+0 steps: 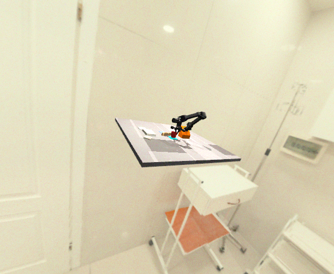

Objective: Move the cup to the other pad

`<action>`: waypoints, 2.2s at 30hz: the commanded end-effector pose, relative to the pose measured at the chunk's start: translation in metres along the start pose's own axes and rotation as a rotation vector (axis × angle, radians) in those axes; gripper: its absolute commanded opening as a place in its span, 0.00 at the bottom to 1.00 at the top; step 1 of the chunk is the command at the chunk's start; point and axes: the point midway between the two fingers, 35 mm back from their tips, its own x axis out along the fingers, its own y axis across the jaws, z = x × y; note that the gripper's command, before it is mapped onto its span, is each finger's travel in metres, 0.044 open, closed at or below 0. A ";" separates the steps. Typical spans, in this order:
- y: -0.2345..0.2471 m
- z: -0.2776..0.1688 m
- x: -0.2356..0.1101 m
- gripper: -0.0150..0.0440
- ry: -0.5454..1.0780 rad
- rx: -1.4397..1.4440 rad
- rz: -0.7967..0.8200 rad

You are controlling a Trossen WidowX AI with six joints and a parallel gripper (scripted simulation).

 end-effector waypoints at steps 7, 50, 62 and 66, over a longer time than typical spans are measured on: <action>0.001 0.000 0.003 0.25 0.000 0.000 0.001; -0.001 -0.001 -0.022 0.47 0.002 0.004 0.001; -0.001 -0.001 -0.036 0.47 0.001 0.006 0.002; -0.001 -0.001 -0.041 0.47 0.000 0.007 0.002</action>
